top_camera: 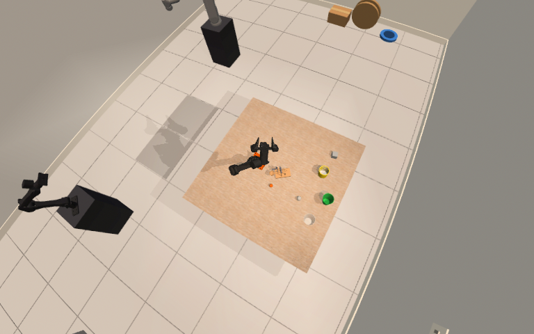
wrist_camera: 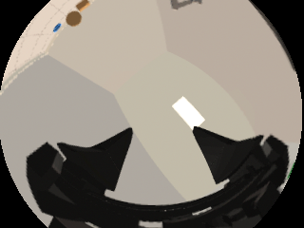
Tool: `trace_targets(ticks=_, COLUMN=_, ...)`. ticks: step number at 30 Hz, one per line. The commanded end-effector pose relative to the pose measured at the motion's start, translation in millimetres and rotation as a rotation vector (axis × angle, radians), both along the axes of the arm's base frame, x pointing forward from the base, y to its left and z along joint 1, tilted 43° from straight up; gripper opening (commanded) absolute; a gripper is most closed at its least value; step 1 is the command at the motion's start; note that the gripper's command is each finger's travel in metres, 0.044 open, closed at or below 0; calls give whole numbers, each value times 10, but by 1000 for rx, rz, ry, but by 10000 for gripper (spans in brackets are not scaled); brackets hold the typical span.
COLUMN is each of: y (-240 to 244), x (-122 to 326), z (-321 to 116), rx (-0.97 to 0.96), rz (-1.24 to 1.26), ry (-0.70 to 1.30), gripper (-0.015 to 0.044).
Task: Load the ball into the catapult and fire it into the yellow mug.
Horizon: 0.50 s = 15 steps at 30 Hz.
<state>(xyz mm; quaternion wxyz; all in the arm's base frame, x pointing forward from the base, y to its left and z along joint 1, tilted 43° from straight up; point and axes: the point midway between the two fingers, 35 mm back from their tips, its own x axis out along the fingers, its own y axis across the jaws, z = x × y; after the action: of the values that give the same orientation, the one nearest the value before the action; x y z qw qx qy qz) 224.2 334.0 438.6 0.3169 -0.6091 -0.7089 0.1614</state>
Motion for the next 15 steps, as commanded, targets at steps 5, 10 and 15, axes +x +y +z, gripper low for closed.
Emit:
trace_targets(ticks=5, y=103, x=326, z=-244, rx=-65, rz=-62, ry=251, gripper=440)
trace_targets(ticks=10, y=137, x=520, z=-424, rx=-103, rz=-112, ry=411, gripper=440)
trace_targets(ticks=15, y=155, x=705, z=-620, rx=-137, rz=-167, ry=570, gripper=440)
